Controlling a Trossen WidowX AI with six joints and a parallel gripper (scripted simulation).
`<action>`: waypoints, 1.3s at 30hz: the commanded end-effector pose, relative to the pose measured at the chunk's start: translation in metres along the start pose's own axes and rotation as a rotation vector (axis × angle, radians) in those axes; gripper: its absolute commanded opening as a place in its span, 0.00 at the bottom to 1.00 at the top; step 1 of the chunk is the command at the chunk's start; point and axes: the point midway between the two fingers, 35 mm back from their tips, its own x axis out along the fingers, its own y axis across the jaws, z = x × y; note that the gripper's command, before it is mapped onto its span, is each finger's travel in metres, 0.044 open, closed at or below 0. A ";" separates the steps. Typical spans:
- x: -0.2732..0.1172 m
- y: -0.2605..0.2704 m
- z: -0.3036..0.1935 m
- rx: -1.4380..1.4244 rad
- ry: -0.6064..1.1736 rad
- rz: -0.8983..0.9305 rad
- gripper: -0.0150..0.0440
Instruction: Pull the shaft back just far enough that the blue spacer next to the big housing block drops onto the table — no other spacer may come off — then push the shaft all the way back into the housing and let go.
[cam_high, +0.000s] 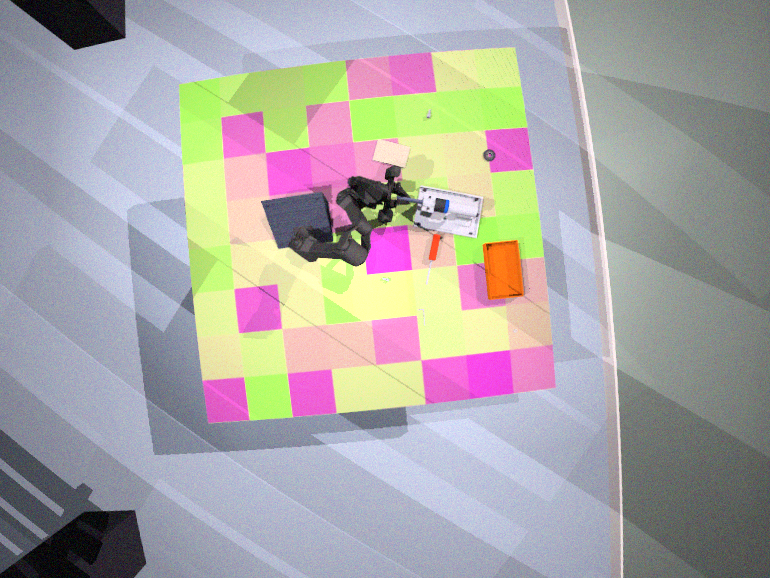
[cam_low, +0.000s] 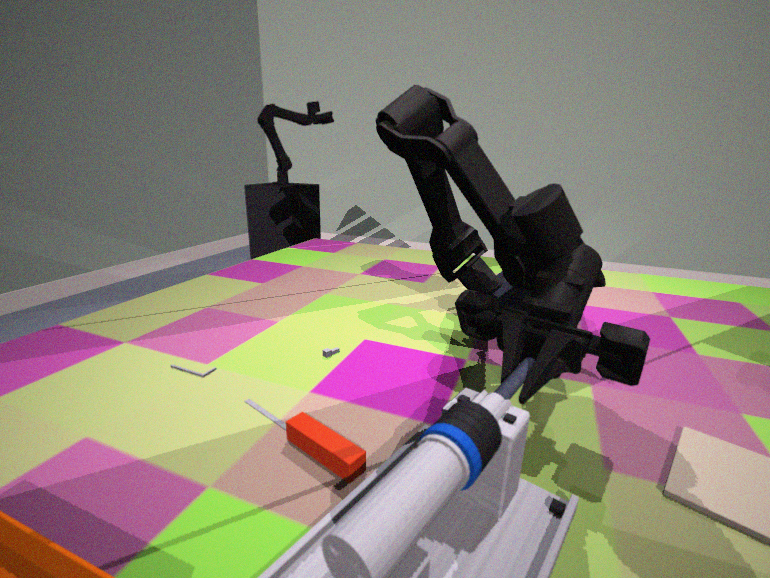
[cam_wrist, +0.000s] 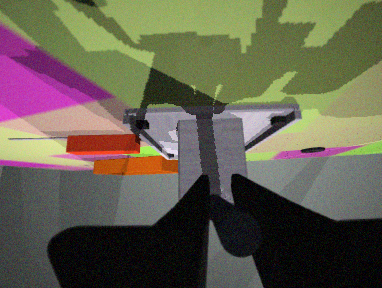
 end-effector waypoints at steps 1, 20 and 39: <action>-0.001 0.000 0.001 0.003 -0.001 0.002 0.25; -0.002 0.000 0.002 0.003 -0.001 0.002 0.25; -0.004 0.000 0.003 0.003 -0.001 0.002 0.25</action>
